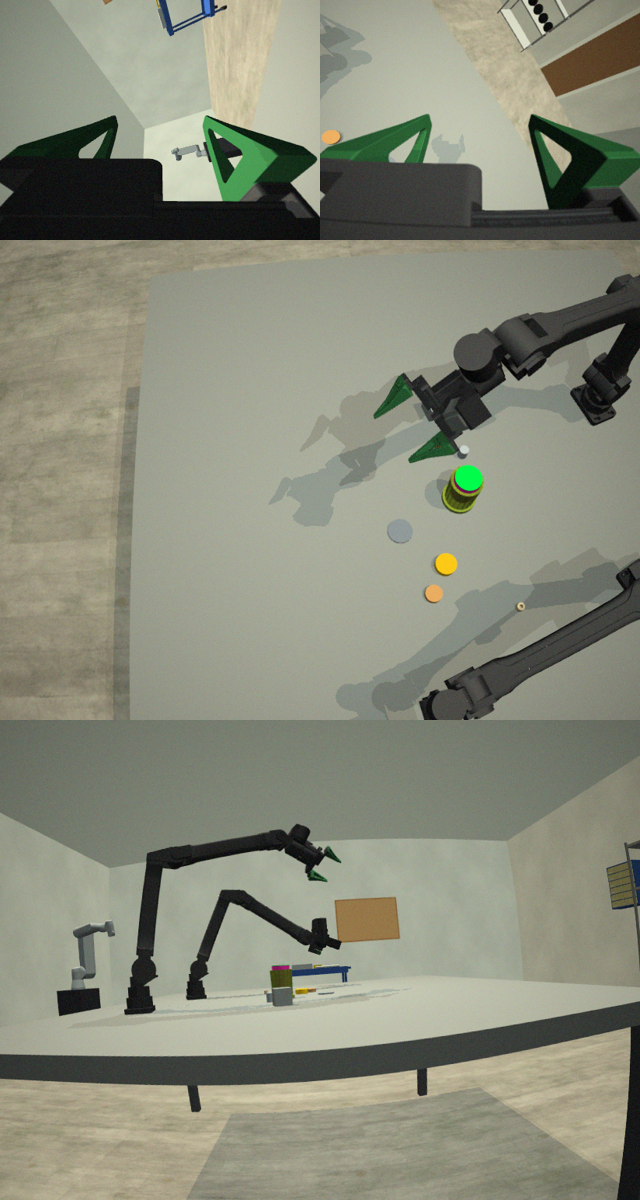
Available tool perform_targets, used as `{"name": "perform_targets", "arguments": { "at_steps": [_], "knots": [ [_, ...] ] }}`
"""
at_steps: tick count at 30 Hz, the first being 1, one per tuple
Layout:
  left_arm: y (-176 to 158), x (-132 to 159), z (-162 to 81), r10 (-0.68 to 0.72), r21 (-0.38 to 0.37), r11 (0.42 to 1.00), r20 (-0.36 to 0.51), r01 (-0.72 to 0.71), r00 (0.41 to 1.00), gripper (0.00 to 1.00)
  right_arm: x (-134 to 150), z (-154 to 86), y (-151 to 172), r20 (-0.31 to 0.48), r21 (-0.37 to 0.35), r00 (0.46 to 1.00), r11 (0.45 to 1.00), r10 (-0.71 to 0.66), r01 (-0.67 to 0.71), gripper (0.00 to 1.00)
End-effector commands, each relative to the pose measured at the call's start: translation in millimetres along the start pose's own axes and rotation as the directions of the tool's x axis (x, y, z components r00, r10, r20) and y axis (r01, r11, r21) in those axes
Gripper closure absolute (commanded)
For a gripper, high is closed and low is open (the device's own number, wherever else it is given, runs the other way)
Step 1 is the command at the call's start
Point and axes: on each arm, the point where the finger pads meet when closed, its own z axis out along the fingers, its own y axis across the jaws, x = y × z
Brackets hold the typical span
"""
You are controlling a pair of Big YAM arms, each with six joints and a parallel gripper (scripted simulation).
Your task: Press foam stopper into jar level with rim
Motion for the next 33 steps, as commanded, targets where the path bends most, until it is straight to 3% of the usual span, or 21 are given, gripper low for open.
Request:
{"name": "perform_targets", "arguments": {
  "at_steps": [1,33],
  "knots": [
    [7,2,0,-0.014,-0.002,1.0,-0.001,0.014,1.0,0.0,-5,-6,-5,0.011,0.01,1.0,1.0,0.001,-0.001,0.0],
    [10,-2,1,-0.025,-0.004,1.0,-0.002,0.025,1.0,0.0,-20,-18,-19,0.043,0.037,0.999,0.999,0.003,-0.005,0.02]
  ]
}}
